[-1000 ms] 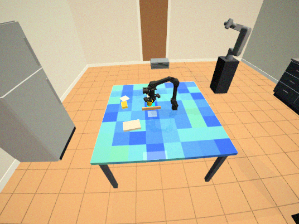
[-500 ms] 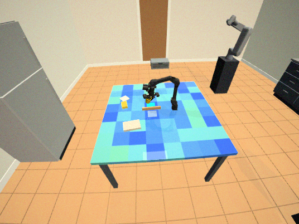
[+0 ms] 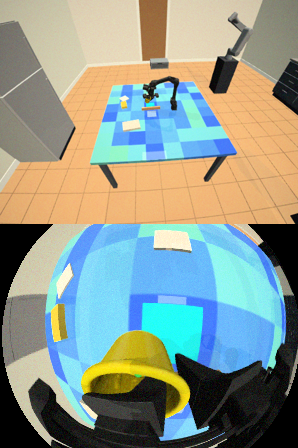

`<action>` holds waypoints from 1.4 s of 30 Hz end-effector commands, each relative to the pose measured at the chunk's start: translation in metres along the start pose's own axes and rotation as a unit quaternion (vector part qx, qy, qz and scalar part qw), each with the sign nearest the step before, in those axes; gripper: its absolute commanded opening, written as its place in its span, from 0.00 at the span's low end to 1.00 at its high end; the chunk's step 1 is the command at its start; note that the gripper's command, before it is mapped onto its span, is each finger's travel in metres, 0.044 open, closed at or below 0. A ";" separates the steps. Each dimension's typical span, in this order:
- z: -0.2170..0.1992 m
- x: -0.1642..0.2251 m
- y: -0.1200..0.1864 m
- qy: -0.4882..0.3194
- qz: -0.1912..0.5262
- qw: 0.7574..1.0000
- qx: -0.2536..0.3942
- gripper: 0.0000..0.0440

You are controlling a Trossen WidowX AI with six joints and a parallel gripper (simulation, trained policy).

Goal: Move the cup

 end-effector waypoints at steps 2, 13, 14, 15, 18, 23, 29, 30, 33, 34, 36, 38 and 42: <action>-0.007 -0.002 -0.012 -0.009 -0.007 1.000 0.000 0.00; -0.022 0.003 -0.037 -0.024 -0.003 1.000 0.011 0.06; -0.023 0.004 -0.039 -0.025 -0.004 1.000 0.011 0.07; -0.025 0.004 -0.041 -0.026 -0.004 1.000 0.011 0.08; -0.028 0.005 -0.046 -0.029 -0.006 0.999 0.011 0.11; -0.032 0.004 -0.051 -0.035 -0.012 0.999 0.005 0.25; -0.032 -0.002 -0.042 -0.047 -0.027 0.998 -0.030 0.40; -0.033 -0.003 -0.040 -0.048 -0.029 0.998 -0.034 0.40; -0.036 -0.003 -0.036 -0.049 -0.030 0.997 -0.042 0.41; -0.037 -0.003 -0.035 -0.050 -0.030 0.997 -0.045 0.41; -0.039 -0.002 -0.032 -0.051 -0.029 0.997 -0.050 0.43; -0.041 -0.002 -0.029 -0.052 -0.029 0.997 -0.055 0.45; -0.045 -0.001 -0.021 -0.055 -0.031 0.996 -0.066 0.49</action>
Point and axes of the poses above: the point midway between the two fingers, 35 mm back from their tips, its own y axis back along the fingers, its own z axis across the jaws, x = y × z, the point moved 10 cm from there along y, back along the fingers, and after that the axes turned 13 degrees about y, right-handed, at the moved point
